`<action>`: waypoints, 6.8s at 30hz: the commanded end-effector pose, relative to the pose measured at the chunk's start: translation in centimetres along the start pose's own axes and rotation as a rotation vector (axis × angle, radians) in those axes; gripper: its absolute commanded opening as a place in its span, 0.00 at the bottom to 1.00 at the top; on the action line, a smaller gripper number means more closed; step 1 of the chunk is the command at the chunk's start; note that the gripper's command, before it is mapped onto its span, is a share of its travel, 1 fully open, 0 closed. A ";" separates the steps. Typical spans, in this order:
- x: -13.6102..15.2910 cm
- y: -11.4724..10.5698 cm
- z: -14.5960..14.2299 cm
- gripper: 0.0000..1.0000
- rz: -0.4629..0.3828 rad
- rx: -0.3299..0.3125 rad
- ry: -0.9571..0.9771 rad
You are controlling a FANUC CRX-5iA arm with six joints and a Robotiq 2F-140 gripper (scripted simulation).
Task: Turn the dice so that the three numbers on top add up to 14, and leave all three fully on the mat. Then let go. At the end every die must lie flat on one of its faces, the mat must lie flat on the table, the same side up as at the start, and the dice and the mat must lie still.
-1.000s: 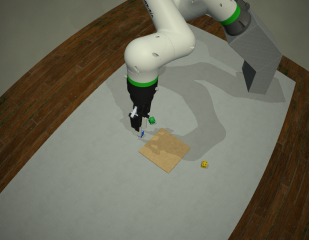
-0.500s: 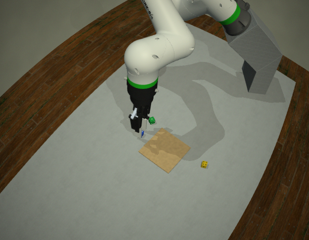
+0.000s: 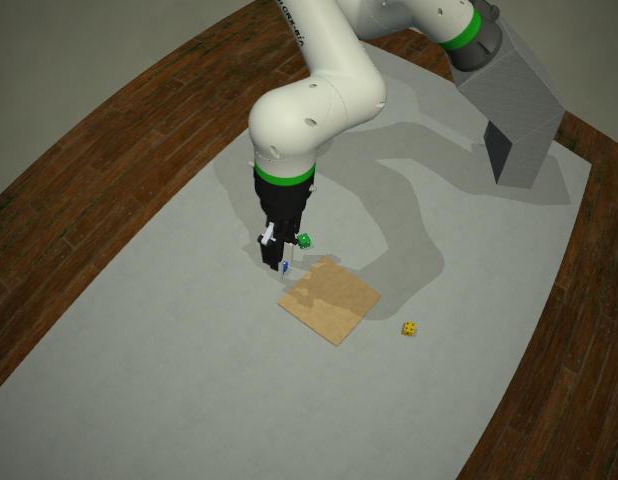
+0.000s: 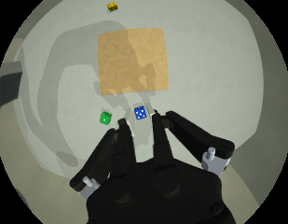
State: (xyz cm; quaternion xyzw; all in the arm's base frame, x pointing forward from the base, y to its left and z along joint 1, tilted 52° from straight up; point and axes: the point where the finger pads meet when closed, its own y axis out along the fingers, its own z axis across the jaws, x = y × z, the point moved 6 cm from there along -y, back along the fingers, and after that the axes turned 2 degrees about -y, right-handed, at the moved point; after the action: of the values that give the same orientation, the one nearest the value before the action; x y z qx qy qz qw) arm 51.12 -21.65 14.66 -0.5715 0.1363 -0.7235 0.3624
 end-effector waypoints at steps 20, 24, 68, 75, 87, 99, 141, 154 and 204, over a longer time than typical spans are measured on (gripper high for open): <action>0.0 0.1 0.0 0.21 0.000 0.000 0.000; 0.0 0.1 0.0 0.21 0.000 0.000 0.000; 0.0 0.1 0.0 0.09 0.000 0.000 0.000; 0.0 -0.1 0.0 0.09 0.000 0.000 0.000; 0.0 -5.7 0.0 0.09 0.000 0.000 0.000; 0.0 -9.9 0.0 0.09 0.000 0.000 0.000; -12.0 -9.4 -3.2 0.09 0.000 0.000 0.166; -12.0 -4.6 -3.1 0.09 0.000 0.000 0.166; -12.1 -0.8 -3.1 0.09 0.000 0.000 0.166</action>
State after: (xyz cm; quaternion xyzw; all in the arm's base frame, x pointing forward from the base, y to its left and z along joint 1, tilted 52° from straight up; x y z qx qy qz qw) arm 48.99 -13.56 5.37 -0.5094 0.1659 -0.7685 0.3498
